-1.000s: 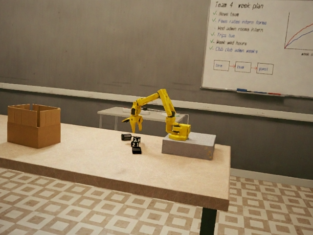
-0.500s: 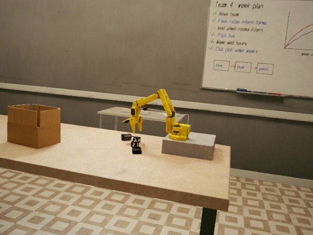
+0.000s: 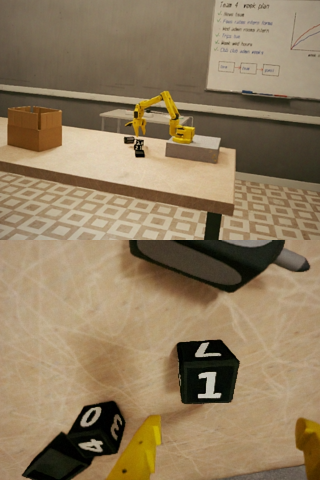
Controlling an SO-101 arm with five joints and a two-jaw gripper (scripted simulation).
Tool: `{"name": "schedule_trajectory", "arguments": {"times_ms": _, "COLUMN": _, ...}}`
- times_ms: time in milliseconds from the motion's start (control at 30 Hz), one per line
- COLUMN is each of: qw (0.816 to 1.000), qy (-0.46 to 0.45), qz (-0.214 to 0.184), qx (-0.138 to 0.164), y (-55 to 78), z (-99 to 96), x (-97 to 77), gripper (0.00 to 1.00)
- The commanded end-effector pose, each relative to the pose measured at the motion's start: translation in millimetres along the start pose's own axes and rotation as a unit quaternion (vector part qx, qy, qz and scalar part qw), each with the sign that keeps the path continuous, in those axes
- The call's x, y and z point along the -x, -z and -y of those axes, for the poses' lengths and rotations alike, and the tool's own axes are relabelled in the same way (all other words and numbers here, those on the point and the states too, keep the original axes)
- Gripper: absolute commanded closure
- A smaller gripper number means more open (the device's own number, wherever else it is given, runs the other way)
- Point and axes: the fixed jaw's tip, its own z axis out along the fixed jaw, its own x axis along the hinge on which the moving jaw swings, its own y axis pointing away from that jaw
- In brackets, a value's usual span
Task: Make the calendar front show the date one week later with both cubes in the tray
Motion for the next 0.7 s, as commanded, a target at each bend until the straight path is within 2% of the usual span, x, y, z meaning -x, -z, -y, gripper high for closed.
{"name": "schedule_trajectory", "arguments": {"times_ms": 0, "qw": 1.000, "qy": -0.002, "qz": -0.005, "qx": 0.000, "y": -5.2, "z": -1.6, "x": -0.6, "gripper": 0.65}}
{"name": "schedule_trajectory", "arguments": {"times_ms": 167, "qw": 1.000, "qy": -0.002, "qz": -0.005, "qx": 0.000, "y": -8.7, "z": -1.7, "x": -0.4, "gripper": 0.65}}
{"name": "schedule_trajectory", "arguments": {"times_ms": 667, "qw": 1.000, "qy": -0.002, "qz": -0.005, "qx": 0.000, "y": -32.1, "z": -1.9, "x": -0.5, "gripper": 0.65}}
